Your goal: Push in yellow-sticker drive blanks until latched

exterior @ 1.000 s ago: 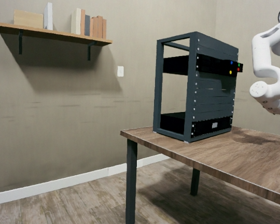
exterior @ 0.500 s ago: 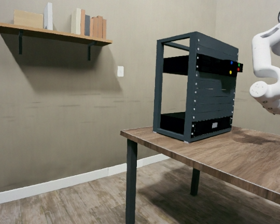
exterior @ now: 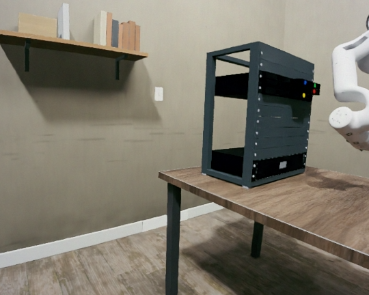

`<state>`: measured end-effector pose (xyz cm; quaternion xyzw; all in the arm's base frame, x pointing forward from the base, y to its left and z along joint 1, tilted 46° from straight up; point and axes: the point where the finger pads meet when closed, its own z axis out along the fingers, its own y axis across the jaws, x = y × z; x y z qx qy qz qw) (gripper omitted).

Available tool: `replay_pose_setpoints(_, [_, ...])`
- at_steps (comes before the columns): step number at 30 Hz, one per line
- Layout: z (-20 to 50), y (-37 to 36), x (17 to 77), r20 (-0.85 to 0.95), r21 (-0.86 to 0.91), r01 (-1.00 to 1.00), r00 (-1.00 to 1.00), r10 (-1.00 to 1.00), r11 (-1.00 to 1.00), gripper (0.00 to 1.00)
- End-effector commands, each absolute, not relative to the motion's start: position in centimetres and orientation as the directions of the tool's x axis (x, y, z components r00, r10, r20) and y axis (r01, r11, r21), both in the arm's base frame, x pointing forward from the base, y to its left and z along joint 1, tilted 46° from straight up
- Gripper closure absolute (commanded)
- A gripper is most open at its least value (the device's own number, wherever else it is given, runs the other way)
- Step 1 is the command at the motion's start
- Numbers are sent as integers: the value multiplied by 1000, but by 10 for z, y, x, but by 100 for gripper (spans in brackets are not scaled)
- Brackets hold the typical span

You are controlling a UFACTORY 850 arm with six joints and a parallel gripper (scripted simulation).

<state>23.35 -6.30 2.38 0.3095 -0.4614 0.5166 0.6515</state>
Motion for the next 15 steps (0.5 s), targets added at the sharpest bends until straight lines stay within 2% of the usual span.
replay_pose_setpoints(1, [24,-63,234,921,-74,-959,39,387,274,0])
replay_pose_setpoints(15, [24,-63,234,921,-75,-960,37,387,271,0])
